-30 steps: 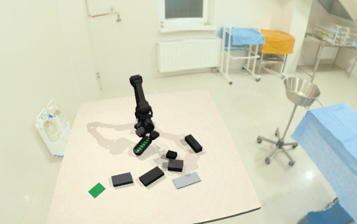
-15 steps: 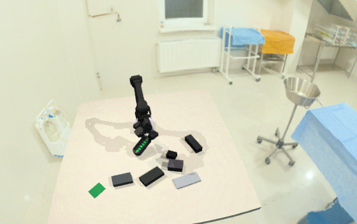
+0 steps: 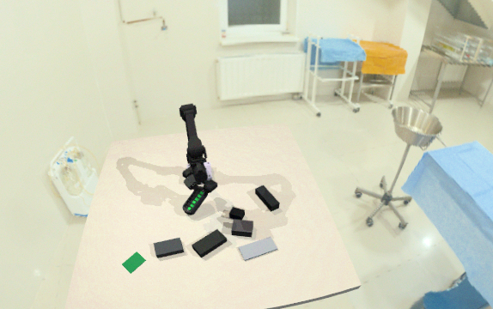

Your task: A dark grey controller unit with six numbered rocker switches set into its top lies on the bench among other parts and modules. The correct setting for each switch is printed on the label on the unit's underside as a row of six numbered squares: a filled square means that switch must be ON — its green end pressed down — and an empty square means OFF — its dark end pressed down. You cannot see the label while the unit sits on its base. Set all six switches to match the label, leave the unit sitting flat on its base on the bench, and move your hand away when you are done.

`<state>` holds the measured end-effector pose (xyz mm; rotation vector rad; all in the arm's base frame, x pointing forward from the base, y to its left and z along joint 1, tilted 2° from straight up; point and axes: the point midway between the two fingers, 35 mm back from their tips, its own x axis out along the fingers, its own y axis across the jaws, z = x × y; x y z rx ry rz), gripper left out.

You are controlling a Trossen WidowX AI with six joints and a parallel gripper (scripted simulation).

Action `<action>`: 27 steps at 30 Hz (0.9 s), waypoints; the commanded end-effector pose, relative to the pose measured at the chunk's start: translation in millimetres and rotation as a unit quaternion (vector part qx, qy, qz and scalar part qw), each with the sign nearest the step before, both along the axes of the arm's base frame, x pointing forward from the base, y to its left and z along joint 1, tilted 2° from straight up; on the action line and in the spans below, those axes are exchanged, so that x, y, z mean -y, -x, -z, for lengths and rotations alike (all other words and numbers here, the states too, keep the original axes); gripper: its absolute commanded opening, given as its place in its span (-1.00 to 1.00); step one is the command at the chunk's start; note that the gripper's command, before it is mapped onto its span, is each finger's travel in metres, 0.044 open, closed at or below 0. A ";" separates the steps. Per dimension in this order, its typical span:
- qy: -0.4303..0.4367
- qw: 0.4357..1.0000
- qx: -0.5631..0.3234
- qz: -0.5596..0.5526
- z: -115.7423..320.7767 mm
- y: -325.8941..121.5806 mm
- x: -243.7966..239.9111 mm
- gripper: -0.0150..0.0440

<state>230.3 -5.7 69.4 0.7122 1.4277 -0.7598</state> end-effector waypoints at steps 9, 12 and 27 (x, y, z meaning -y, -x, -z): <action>-0.005 1.000 0.002 -0.001 -9.5 -5.2 7.1 0.65; -0.007 1.000 0.001 -0.001 -11.2 -6.3 8.6 0.65; -0.019 1.000 -0.008 -0.001 -19.1 -12.1 16.7 0.65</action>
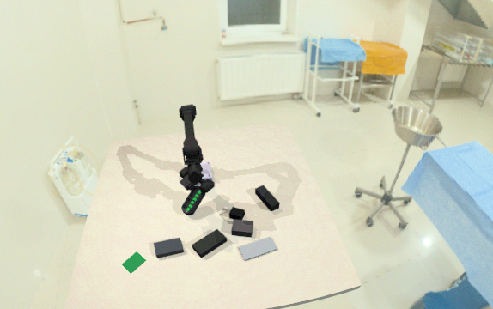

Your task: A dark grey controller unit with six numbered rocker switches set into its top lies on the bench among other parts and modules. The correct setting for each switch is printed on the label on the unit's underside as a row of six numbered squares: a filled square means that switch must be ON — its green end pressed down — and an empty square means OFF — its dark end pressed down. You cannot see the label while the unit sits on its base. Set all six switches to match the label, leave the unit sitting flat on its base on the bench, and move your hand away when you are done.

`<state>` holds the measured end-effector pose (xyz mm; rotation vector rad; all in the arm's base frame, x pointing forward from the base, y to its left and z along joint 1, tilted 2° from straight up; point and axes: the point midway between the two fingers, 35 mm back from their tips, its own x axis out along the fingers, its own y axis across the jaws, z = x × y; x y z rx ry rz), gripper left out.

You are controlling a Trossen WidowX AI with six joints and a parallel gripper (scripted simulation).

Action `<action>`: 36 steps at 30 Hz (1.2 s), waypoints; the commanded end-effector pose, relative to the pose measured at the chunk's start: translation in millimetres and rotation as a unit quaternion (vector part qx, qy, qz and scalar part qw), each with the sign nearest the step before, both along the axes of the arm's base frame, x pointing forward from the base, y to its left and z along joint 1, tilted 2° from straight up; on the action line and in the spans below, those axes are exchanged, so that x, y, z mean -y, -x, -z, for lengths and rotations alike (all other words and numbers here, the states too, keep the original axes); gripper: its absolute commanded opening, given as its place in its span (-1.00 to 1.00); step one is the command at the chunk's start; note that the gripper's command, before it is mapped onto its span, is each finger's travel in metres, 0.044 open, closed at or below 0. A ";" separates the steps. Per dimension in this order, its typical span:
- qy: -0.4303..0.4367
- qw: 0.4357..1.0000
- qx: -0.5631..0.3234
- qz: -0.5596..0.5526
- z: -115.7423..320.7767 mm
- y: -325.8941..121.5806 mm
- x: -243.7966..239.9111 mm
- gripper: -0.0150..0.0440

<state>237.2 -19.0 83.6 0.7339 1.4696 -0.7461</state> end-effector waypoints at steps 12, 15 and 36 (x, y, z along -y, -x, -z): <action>-0.009 1.000 -0.002 -0.001 -10.6 -10.2 10.2 0.65; -0.012 1.000 -0.003 -0.001 -11.9 -11.4 11.9 0.65; -0.029 0.999 -0.016 0.000 -20.2 -20.7 24.7 0.65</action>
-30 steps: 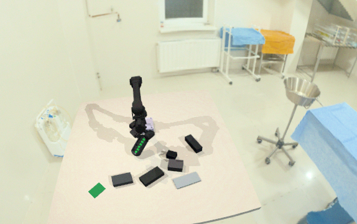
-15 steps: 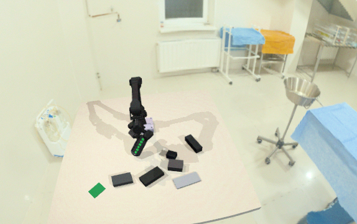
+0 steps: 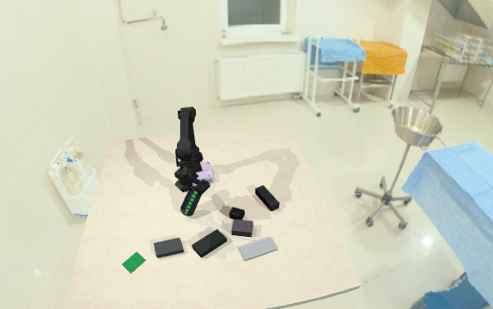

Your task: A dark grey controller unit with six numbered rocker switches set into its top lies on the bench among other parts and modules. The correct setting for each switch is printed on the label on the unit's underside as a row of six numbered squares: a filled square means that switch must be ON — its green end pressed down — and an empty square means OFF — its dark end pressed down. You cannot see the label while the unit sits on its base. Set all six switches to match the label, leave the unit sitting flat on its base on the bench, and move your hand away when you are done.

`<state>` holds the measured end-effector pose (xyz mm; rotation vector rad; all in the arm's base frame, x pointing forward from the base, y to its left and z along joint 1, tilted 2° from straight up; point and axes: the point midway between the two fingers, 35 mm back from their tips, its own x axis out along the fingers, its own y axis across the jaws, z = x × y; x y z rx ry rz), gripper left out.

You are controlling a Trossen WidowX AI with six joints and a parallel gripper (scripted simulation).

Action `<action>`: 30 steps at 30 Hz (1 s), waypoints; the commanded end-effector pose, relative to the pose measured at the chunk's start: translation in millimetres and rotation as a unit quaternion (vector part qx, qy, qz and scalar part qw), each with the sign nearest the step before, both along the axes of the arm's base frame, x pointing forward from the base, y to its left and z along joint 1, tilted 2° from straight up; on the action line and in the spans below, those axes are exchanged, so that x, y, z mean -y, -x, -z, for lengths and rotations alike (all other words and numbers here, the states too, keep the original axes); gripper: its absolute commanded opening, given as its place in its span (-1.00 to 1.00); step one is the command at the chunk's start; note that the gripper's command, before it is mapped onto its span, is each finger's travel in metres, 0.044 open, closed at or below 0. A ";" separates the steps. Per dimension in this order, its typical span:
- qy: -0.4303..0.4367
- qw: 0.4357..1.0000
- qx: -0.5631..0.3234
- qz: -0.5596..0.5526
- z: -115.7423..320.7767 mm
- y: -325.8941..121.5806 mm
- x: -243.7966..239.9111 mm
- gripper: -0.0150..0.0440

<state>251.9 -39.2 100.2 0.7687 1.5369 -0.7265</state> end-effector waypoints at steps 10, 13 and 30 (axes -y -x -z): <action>-0.007 1.000 0.000 -0.001 -6.9 -10.5 10.9 0.65; -0.010 1.000 -0.002 -0.001 -7.8 -11.9 12.8 0.65; -0.024 1.000 -0.012 -0.001 -12.6 -20.0 24.1 0.65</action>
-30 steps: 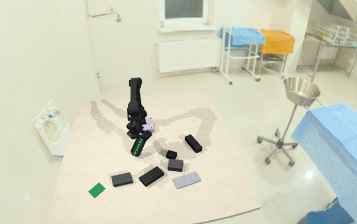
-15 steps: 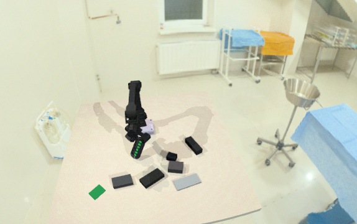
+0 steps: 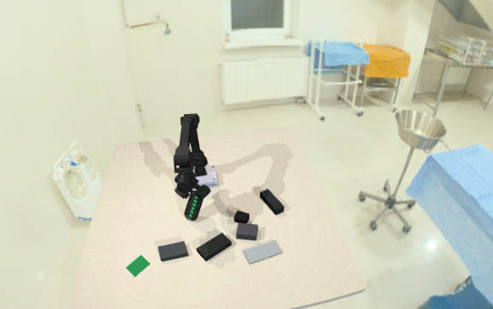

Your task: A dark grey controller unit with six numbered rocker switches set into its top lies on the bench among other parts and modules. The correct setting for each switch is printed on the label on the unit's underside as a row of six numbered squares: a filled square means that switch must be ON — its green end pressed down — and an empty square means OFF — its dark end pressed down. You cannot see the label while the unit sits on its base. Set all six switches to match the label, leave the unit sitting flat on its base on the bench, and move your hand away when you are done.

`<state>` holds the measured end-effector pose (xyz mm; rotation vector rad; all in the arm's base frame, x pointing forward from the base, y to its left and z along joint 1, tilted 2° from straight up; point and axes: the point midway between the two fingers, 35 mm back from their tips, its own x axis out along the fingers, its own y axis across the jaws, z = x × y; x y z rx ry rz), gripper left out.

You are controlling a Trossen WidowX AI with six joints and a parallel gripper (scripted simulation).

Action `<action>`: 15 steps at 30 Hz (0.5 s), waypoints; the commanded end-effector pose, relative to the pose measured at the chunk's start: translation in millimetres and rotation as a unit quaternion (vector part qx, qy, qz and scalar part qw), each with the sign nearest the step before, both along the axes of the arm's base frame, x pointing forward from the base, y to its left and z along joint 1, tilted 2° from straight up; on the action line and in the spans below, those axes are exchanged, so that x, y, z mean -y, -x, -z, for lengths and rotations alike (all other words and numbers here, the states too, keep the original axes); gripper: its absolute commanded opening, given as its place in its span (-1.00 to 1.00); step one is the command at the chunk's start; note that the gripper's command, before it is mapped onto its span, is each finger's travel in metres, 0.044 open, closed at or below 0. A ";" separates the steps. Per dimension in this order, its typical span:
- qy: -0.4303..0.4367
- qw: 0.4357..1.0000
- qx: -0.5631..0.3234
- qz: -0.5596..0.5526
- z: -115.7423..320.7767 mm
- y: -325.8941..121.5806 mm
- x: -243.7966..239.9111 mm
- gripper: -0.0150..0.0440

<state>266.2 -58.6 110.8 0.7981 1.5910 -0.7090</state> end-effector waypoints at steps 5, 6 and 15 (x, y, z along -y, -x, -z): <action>-0.004 1.000 0.002 -0.002 -3.2 -8.2 8.1 0.65; -0.005 1.000 0.002 -0.002 -3.5 -8.7 8.7 0.65; -0.012 1.000 -0.004 -0.001 -5.4 -13.1 14.9 0.65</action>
